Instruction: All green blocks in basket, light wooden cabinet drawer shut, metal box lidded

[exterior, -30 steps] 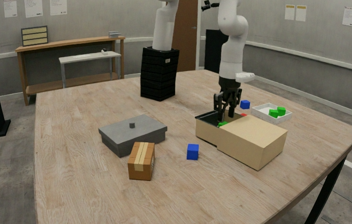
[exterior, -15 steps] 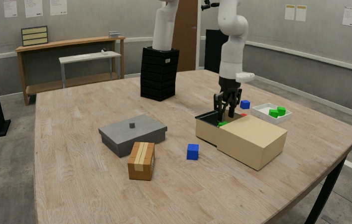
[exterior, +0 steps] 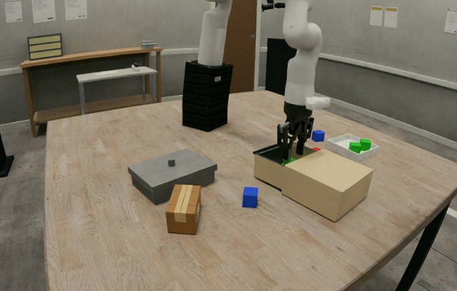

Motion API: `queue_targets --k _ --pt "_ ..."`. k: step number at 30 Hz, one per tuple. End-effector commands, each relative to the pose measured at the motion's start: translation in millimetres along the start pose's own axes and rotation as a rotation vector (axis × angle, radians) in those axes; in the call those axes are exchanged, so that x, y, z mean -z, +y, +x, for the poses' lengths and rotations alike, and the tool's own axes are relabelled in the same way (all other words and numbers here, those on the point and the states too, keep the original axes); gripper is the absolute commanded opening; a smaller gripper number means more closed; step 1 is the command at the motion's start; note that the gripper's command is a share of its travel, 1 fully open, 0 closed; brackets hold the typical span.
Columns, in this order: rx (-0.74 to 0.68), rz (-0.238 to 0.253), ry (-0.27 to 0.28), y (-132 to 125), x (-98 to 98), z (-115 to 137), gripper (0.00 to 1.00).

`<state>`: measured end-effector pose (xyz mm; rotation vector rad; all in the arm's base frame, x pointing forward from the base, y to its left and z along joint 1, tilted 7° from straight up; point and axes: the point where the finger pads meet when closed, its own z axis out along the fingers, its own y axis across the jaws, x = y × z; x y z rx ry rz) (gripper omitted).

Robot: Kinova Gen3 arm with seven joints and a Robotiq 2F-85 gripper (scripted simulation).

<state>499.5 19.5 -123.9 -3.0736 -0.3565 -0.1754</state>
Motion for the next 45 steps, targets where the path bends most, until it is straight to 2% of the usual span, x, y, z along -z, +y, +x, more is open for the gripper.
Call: queue_targets --k 1,28,45 --pt "0.0 0.0 0.002 0.2 -1.2 0.7 0.68" --pt "0.0 0.0 0.002 0.2 -32.5 0.8 0.68" --pt "0.0 0.0 0.002 0.2 -38.0 0.8 0.68"
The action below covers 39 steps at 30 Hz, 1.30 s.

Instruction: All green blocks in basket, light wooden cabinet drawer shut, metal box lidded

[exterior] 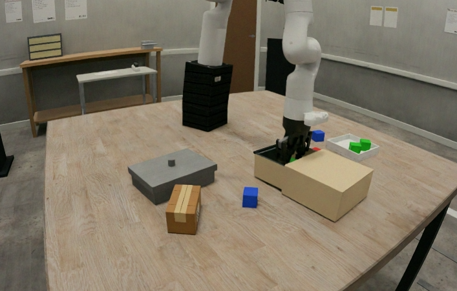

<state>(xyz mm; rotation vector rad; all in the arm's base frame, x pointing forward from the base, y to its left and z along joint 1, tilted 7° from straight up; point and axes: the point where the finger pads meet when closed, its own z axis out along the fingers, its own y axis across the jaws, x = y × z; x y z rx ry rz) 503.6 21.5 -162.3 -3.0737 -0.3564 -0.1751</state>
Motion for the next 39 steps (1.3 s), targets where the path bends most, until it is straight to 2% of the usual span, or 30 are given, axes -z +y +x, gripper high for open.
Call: queue_targets --k 1,35,36,39 --pt "0.0 0.0 0.002 0.2 0.7 0.9 0.68" --pt "0.0 0.0 0.002 0.2 0.7 0.9 0.68" --pt "0.0 0.0 0.002 0.2 0.7 0.9 0.1" --pt "0.0 0.0 0.002 0.2 0.7 0.9 0.1"
